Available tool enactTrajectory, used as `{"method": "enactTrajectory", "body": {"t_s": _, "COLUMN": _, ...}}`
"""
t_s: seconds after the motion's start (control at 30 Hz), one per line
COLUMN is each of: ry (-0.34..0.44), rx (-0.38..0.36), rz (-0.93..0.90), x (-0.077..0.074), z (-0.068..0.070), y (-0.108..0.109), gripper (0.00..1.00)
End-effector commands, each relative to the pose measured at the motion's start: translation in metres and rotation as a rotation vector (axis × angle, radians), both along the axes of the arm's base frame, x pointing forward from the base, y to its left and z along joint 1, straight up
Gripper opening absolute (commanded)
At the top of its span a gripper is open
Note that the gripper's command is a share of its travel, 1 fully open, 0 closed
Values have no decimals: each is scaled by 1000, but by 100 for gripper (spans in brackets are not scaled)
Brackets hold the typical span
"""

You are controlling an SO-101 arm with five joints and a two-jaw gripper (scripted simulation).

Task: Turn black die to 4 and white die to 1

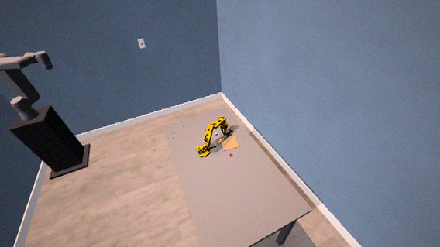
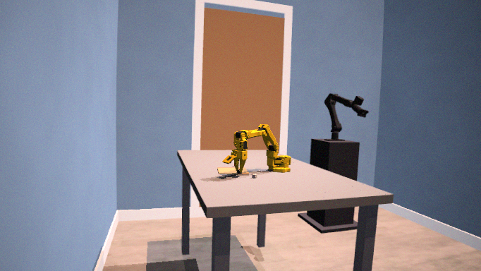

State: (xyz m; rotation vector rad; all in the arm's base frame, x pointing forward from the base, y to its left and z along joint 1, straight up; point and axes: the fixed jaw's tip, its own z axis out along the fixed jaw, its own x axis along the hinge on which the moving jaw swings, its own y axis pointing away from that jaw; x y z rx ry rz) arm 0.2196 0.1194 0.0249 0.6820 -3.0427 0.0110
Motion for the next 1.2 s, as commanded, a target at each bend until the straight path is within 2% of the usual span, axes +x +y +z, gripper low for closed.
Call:
{"method": "enactTrajectory", "body": {"t_s": 0.0, "ry": -82, "rx": 43, "rz": -2, "x": 8, "z": 29, "y": 5, "gripper": 0}}
{"method": "enactTrajectory", "body": {"t_s": 0.27, "ry": -94, "rx": 50, "rz": -2, "x": 6, "z": 41, "y": 6, "gripper": 0}}
{"method": "enactTrajectory", "body": {"t_s": 1.17, "ry": -93, "rx": 48, "rz": -19, "x": 8, "z": 42, "y": 2, "gripper": 0}}
